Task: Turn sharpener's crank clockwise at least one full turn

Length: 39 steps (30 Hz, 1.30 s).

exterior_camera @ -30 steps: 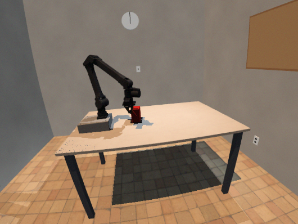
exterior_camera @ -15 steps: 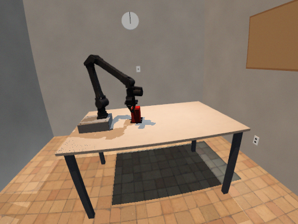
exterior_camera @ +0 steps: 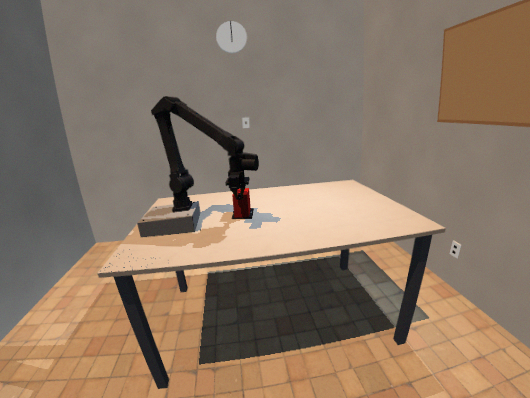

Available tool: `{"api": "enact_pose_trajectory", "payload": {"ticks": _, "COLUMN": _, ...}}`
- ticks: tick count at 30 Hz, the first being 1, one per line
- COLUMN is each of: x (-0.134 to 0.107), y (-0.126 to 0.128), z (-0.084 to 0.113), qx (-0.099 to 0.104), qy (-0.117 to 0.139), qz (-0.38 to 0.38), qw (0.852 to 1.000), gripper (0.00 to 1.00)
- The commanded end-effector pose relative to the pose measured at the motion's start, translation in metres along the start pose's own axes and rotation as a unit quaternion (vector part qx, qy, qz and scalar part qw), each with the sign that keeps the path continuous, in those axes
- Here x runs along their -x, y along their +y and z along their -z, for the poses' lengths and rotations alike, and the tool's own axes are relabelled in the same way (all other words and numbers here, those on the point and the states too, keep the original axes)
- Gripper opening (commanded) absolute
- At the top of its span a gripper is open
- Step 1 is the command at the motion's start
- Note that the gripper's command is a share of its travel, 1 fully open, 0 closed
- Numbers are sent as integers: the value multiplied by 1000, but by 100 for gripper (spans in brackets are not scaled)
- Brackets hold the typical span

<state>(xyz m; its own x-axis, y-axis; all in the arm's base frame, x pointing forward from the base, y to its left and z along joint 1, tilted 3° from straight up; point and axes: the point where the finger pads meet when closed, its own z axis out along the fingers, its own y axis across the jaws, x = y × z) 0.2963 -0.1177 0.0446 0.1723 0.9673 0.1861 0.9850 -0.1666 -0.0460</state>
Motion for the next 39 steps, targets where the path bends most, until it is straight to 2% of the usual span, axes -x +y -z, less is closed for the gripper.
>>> {"api": "enact_pose_trajectory", "payload": {"ticks": 1, "x": 0, "y": 33, "z": 12, "qx": 27, "qy": -7, "qz": 6, "qw": 1000, "gripper": 15}}
{"api": "enact_pose_trajectory", "payload": {"ticks": 2, "x": 0, "y": 32, "z": 13, "qx": 27, "qy": -7, "qz": 6, "qw": 1000, "gripper": 15}}
{"api": "enact_pose_trajectory", "payload": {"ticks": 3, "x": 1, "y": 18, "z": 9, "qx": 18, "qy": -5, "qz": 4, "qw": 1000, "gripper": 15}}
{"api": "enact_pose_trajectory", "payload": {"ticks": 15, "x": 1, "y": 18, "z": 10, "qx": 18, "qy": -5, "qz": 4, "qw": 1000, "gripper": 15}}
{"api": "enact_pose_trajectory", "payload": {"ticks": 16, "x": 1, "y": 18, "z": 10, "qx": 18, "qy": -5, "qz": 4, "qw": 1000, "gripper": 51}}
{"api": "enact_pose_trajectory", "payload": {"ticks": 39, "x": 1, "y": 18, "z": 10, "qx": 18, "qy": -5, "qz": 4, "qw": 1000, "gripper": 51}}
